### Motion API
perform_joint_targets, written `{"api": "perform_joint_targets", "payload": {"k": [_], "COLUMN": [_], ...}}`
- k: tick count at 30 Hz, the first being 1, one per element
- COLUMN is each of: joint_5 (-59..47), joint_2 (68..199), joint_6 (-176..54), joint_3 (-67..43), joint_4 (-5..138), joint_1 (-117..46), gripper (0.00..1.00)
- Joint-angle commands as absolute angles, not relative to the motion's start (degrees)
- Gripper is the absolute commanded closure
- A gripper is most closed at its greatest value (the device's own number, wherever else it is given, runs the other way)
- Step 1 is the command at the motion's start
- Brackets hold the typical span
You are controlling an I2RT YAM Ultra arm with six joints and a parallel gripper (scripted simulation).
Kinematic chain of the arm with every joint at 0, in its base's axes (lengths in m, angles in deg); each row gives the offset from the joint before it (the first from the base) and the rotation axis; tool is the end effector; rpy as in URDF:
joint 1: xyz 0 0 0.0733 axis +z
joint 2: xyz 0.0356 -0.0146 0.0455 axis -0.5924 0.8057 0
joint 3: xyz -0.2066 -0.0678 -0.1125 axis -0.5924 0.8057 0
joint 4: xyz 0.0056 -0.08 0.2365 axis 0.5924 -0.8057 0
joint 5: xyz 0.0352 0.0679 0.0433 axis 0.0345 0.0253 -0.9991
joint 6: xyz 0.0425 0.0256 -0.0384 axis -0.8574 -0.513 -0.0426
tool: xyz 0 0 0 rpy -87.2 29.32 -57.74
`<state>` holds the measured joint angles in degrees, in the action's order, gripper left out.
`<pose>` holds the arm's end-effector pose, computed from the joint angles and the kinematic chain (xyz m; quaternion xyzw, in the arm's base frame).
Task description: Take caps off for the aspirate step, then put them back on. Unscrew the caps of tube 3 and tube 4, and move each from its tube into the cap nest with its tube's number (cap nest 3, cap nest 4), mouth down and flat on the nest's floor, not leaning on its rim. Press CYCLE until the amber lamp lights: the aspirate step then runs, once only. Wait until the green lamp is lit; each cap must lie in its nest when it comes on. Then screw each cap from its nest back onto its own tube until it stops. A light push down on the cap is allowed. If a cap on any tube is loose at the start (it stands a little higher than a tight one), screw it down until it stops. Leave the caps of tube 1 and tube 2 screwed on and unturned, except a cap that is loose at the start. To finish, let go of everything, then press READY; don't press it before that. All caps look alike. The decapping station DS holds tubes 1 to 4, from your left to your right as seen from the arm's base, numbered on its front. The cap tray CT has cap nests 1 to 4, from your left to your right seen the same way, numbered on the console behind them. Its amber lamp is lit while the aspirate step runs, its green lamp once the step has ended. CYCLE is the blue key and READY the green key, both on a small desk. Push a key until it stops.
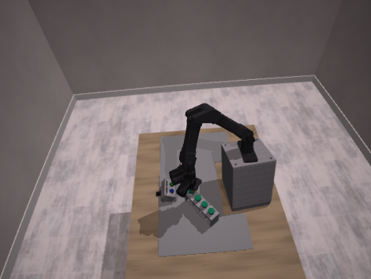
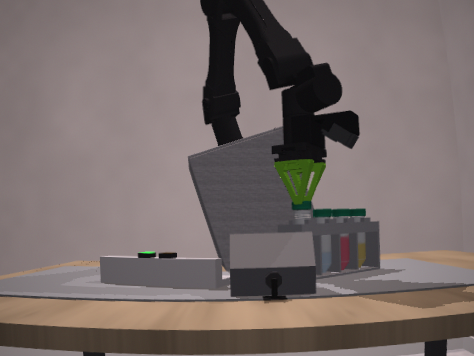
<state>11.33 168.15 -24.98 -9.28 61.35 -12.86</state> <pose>0.2931 0.1132 -0.0496 0.4950 -0.8555 0.1400 0.0593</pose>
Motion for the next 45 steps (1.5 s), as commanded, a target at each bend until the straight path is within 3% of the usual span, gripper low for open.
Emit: {"api": "perform_joint_targets", "payload": {"k": [1,37,38,45], "joint_5": [11.3,11.3,11.3,11.3], "joint_2": [167.7,169.5,169.5,169.5], "joint_6": [-25.1,-24.7,-24.7,-24.7], "joint_3": [-9.3,-9.6,-9.6,-9.6], "joint_4": [61.5,63.1,63.1,63.1], "joint_1": [-12.2,-12.6,-12.6,-12.6], "gripper": [1.00,1.00,0.51,0.51]}}
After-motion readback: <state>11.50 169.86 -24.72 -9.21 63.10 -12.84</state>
